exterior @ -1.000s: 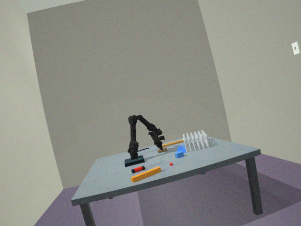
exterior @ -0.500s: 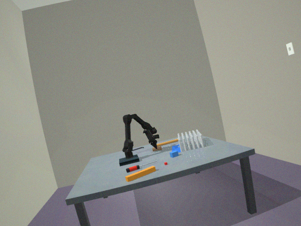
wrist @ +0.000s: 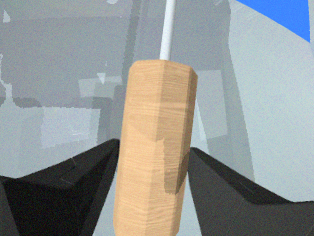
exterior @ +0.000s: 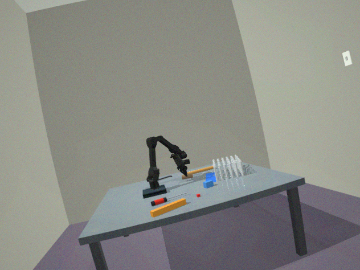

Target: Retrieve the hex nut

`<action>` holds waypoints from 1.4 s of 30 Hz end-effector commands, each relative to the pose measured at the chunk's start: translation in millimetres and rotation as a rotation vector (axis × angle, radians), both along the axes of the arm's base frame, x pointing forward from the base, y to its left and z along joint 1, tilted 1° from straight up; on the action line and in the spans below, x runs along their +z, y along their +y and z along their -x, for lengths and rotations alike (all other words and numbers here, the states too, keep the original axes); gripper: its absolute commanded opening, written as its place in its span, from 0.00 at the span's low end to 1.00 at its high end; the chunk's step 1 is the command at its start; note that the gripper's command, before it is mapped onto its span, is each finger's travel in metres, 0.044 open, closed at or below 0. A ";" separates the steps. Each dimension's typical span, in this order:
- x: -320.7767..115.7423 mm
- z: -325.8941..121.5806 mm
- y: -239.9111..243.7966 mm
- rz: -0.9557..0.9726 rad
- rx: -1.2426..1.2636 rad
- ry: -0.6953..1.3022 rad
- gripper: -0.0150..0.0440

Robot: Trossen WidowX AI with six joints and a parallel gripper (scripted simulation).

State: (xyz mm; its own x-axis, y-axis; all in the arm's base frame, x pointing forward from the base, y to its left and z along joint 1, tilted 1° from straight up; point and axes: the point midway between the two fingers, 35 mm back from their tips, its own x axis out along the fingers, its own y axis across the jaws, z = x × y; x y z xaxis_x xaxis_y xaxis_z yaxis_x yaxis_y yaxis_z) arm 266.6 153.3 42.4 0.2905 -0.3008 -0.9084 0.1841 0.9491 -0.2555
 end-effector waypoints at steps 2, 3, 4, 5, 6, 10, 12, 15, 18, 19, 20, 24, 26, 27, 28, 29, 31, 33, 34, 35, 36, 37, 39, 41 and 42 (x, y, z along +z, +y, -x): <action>5.9 20.2 3.3 -0.003 0.002 -0.005 0.25; 6.2 25.0 3.8 -0.003 0.002 -0.004 0.25; 6.3 29.5 4.2 -0.003 0.002 -0.004 0.25; 6.2 33.0 4.2 -0.003 0.001 -0.003 0.25; 6.1 35.3 3.9 -0.003 0.000 -0.003 0.25; 10.5 34.9 4.5 -0.003 -0.001 -0.003 0.25; 17.4 33.4 5.8 -0.003 -0.001 -0.003 0.25; 31.4 30.7 8.0 -0.003 -0.001 -0.004 0.25; 46.2 28.5 9.7 -0.004 -0.001 -0.004 0.25; 51.2 27.9 10.1 -0.004 -0.001 -0.004 0.25; 56.1 27.4 10.4 -0.004 -0.001 -0.004 0.25; 75.9 26.2 10.9 -0.004 -0.001 -0.005 0.25; 85.9 26.0 10.7 -0.004 0.000 -0.005 0.25; 90.9 26.0 10.5 -0.004 0.000 -0.005 0.25; 95.9 26.0 10.3 -0.004 0.000 -0.005 0.25; 100.9 26.2 10.0 -0.004 0.000 -0.005 0.25; 111.0 26.6 9.2 -0.004 0.001 -0.005 0.25; 121.1 27.3 8.2 -0.004 0.002 -0.005 0.25; 126.1 27.8 7.7 -0.004 0.002 -0.005 0.25; 131.1 28.3 7.0 -0.004 0.003 -0.005 0.25; 135.0 28.8 6.3 -0.004 0.003 -0.005 0.25; 119.4 28.4 8.1 0.005 0.003 0.008 0.25; 119.3 29.3 10.8 0.009 0.044 0.028 0.25; 119.2 30.6 14.9 0.014 0.106 0.057 0.25; 119.2 31.2 17.0 0.017 0.137 0.072 0.25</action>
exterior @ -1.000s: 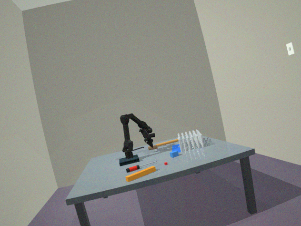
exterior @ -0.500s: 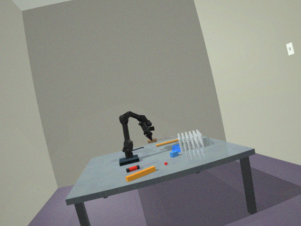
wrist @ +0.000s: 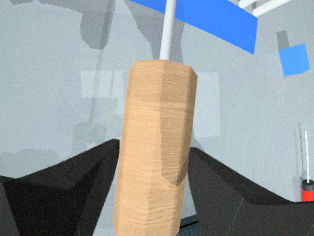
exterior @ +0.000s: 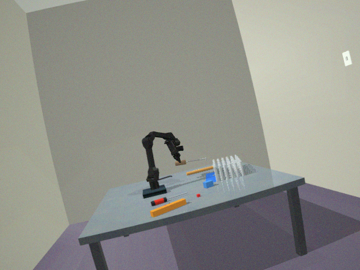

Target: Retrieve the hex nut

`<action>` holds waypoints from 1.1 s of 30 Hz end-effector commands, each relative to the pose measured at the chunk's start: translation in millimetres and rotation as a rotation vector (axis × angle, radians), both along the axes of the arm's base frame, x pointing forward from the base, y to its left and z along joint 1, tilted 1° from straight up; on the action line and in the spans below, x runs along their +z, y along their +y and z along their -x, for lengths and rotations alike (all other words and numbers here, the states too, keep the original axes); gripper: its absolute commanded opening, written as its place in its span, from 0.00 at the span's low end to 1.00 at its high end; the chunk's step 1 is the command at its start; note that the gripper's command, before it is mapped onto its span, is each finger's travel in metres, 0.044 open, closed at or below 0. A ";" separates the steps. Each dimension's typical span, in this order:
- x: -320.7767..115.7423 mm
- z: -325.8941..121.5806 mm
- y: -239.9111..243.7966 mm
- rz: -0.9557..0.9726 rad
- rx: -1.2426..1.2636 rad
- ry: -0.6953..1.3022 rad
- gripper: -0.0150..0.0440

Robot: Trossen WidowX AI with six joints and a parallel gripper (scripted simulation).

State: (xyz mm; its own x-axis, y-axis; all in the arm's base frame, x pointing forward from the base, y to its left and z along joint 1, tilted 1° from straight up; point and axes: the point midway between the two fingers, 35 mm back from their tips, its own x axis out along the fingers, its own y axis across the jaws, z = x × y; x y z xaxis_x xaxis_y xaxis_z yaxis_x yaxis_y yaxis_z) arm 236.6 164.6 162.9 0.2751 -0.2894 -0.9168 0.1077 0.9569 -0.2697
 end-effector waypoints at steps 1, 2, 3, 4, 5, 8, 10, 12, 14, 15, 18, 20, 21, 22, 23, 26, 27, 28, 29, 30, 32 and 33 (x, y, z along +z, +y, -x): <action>-1.4 1.9 7.7 0.010 0.099 0.047 0.25; -1.4 2.6 9.7 0.012 0.130 0.061 0.25; -1.4 3.3 11.8 0.014 0.161 0.075 0.25; -1.4 4.1 13.8 0.016 0.193 0.089 0.25; -1.4 4.8 15.9 0.018 0.224 0.103 0.25; -1.4 7.1 22.0 0.023 0.320 0.143 0.25; -1.3 8.6 26.1 0.026 0.384 0.168 0.25; -1.2 10.2 30.2 0.028 0.448 0.193 0.25; -1.1 11.9 34.2 0.030 0.513 0.217 0.25; -1.1 12.8 36.3 0.031 0.545 0.229 0.25; -0.8 15.4 42.4 0.032 0.643 0.263 0.25; -0.6 17.2 46.4 0.033 0.709 0.284 0.25; -0.5 18.1 48.4 0.033 0.742 0.294 0.25; -0.4 19.0 50.4 0.033 0.775 0.305 0.25; -0.2 20.0 52.5 0.033 0.808 0.314 0.25; 0.2 22.9 58.5 0.033 0.908 0.343 0.25; 0.3 23.8 60.5 0.033 0.941 0.352 0.25; 0.5 24.8 62.5 0.032 0.975 0.361 0.25; 0.7 25.8 64.5 0.032 1.008 0.369 0.25; 0.8 26.9 66.5 0.031 1.042 0.377 0.25; 1.2 28.9 70.4 0.030 1.109 0.393 0.25; 1.4 30.0 72.4 0.029 1.143 0.400 0.25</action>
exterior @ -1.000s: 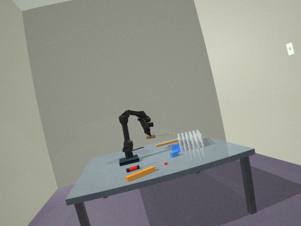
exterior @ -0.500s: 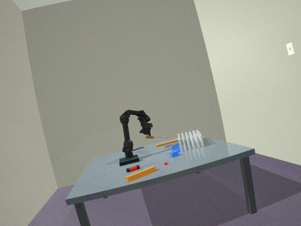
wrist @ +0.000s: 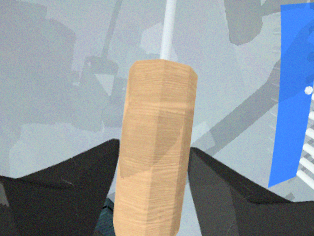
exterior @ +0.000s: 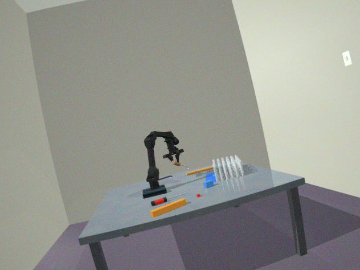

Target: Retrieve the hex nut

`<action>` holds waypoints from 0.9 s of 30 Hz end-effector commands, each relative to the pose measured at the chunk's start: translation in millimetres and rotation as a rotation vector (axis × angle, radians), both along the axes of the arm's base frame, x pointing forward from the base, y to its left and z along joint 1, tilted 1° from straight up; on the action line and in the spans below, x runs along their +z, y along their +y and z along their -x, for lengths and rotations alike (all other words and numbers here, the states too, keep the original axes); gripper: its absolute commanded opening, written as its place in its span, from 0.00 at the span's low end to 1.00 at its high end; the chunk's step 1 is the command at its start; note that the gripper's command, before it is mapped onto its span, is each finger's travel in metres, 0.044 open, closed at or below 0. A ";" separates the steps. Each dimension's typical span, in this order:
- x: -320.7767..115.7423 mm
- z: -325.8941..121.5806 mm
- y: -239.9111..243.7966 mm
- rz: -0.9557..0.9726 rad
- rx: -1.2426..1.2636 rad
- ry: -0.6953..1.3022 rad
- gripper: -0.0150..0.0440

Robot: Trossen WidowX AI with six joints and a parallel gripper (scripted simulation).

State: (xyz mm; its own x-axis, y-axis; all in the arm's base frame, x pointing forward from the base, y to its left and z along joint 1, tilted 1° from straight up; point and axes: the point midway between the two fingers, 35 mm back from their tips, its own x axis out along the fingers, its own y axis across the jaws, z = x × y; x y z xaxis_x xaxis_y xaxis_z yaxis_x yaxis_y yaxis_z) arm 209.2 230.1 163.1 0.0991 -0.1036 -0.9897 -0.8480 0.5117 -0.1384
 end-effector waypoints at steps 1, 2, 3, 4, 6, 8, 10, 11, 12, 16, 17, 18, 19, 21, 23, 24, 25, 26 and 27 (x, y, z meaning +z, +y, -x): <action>1.4 3.6 8.9 -0.012 0.119 0.033 0.25; 1.6 4.7 10.9 -0.015 0.152 0.041 0.25; 1.9 5.8 12.8 -0.018 0.185 0.050 0.25; 2.1 6.9 14.8 -0.021 0.218 0.058 0.25; 2.6 9.1 18.8 -0.028 0.284 0.075 0.25; 3.1 11.4 22.7 -0.036 0.350 0.091 0.25; 3.6 13.8 26.6 -0.044 0.417 0.106 0.25; 3.9 14.9 28.5 -0.049 0.450 0.113 0.25; 4.2 16.1 30.5 -0.053 0.484 0.120 0.25; 5.4 20.9 38.2 -0.073 0.619 0.146 0.25; 5.7 22.1 40.1 -0.078 0.653 0.152 0.25; 6.0 23.4 42.0 -0.083 0.687 0.158 0.25; 6.4 24.6 44.0 -0.089 0.721 0.164 0.25; 7.1 27.1 47.7 -0.100 0.789 0.174 0.25; 7.8 29.7 51.5 -0.112 0.856 0.184 0.25; 8.2 30.9 53.3 -0.118 0.890 0.189 0.25; 8.6 32.2 55.1 -0.125 0.924 0.193 0.25; 9.0 33.5 57.0 -0.131 0.958 0.197 0.25; 9.4 34.9 58.8 -0.138 0.992 0.201 0.25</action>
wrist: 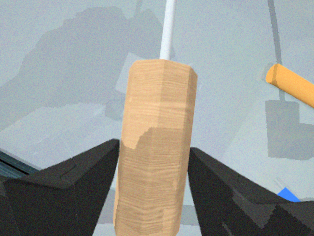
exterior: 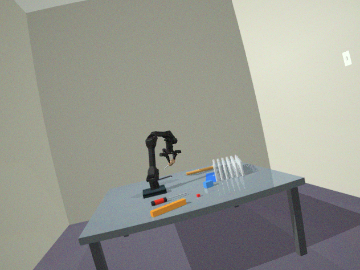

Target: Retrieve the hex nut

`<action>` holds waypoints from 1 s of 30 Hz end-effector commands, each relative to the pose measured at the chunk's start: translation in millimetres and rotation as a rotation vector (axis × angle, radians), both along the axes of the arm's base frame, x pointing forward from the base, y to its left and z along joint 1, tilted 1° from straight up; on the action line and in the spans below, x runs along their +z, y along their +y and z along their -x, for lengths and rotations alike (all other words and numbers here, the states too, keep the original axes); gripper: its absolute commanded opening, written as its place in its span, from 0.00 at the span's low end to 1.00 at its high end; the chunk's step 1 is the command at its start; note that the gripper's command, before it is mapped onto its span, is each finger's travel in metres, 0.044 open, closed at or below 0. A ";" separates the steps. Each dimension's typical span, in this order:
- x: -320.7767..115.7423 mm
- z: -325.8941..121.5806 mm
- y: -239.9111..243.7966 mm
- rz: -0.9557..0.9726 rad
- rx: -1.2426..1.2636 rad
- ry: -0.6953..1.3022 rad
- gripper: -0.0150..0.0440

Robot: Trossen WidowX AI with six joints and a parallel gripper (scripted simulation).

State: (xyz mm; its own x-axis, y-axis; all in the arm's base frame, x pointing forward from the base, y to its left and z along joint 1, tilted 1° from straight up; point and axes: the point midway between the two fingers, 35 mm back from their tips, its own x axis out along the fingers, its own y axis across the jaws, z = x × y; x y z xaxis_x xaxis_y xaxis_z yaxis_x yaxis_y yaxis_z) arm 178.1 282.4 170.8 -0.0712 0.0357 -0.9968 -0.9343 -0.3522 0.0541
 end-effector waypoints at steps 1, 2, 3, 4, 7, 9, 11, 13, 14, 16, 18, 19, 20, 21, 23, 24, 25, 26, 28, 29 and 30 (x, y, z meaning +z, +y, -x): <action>2.1 5.1 8.4 -0.030 0.120 0.021 0.25; 2.5 6.5 10.2 -0.038 0.154 0.026 0.25; 2.9 7.8 12.0 -0.046 0.187 0.031 0.25; 3.3 9.1 13.8 -0.054 0.221 0.036 0.25; 4.7 13.2 19.1 -0.080 0.321 0.049 0.25; 5.6 16.0 22.7 -0.098 0.388 0.057 0.25; 6.5 18.8 26.2 -0.117 0.454 0.064 0.25; 7.5 21.6 29.6 -0.137 0.521 0.071 0.25; 8.0 23.0 31.4 -0.147 0.554 0.074 0.25; 9.0 25.8 34.8 -0.167 0.620 0.080 0.25; 10.1 28.7 38.1 -0.188 0.686 0.084 0.25; 10.6 30.1 39.8 -0.199 0.719 0.087 0.25; 11.2 31.6 41.5 -0.210 0.752 0.089 0.25; 11.7 33.0 43.1 -0.222 0.785 0.090 0.25; 12.8 36.0 46.4 -0.244 0.850 0.094 0.25; 13.4 37.4 48.0 -0.256 0.883 0.095 0.25; 14.0 38.9 49.6 -0.268 0.915 0.096 0.25; 14.6 40.4 51.3 -0.280 0.948 0.097 0.25; 15.8 43.4 54.5 -0.304 1.013 0.098 0.25; 16.4 44.9 56.0 -0.317 1.045 0.098 0.25; 17.0 46.4 57.6 -0.329 1.078 0.098 0.25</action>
State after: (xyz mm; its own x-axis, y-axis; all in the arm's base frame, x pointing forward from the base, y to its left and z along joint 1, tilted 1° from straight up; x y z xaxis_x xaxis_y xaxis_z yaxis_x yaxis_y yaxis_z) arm 136.6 334.3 185.7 -0.2780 0.1582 -0.9475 -0.2117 -0.9722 -0.1002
